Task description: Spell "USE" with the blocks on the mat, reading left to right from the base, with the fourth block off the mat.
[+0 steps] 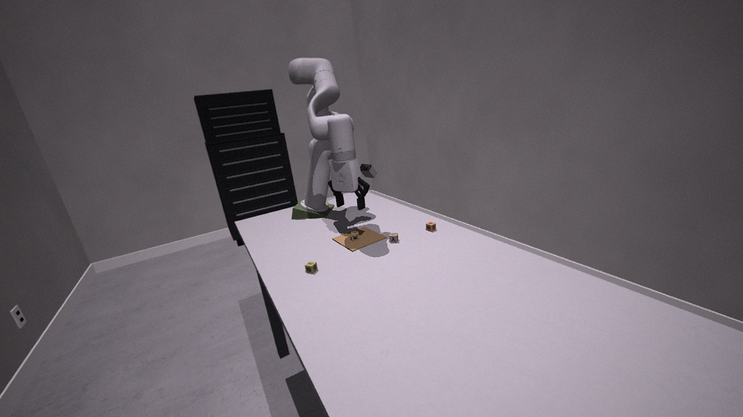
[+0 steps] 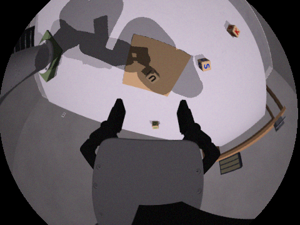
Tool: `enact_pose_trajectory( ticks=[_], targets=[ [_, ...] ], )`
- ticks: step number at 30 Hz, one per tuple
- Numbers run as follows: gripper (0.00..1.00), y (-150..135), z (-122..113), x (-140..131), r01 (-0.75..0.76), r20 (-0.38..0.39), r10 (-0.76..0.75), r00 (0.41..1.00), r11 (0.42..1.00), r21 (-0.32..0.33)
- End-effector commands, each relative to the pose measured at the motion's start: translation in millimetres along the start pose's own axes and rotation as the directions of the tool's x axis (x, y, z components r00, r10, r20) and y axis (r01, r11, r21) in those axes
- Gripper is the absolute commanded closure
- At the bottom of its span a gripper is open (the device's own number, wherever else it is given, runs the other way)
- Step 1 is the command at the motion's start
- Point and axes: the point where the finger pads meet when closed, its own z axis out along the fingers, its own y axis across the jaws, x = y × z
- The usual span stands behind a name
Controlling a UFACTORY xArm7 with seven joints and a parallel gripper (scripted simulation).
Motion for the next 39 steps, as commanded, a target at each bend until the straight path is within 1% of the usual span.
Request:
enact_pose_trajectory(
  ticks=[1,9,11,12,16,23,26,31,32,39],
  targets=[
    [0.00,1.1,3.0,-0.7,0.138,-0.006,-0.138,0.990,0.990,-0.008],
    [0.00,1.0,9.2,-0.3,0.332,-0.004,-0.332,0.943,0.943,-0.008],
    [0.00,1.0,9.2,-0.3,0.332,-0.004,-0.332,0.943,0.943,-0.008],
    [0.00,0.9,11.4,-0.2,0.396,-0.003,-0.396,0.918,0.918,-0.008],
    [0.00,0.8,14.2,0.0,0.477,-0.002,-0.477,0.879,0.879,-0.007],
    [0.00,0.5,19.7,0.5,0.623,-0.001,-0.623,0.782,0.782,-0.006],
    [0.00,0.4,21.1,0.6,0.657,0.000,-0.657,0.754,0.754,-0.006],
    [0.00,0.4,21.4,0.6,0.664,0.000,-0.664,0.748,0.748,-0.006],
    [0.37,0.4,21.4,0.6,0.664,0.000,-0.664,0.748,0.748,-0.006],
    [0.37,0.4,21.4,0.6,0.664,0.000,-0.664,0.748,0.748,-0.006]
  ],
)
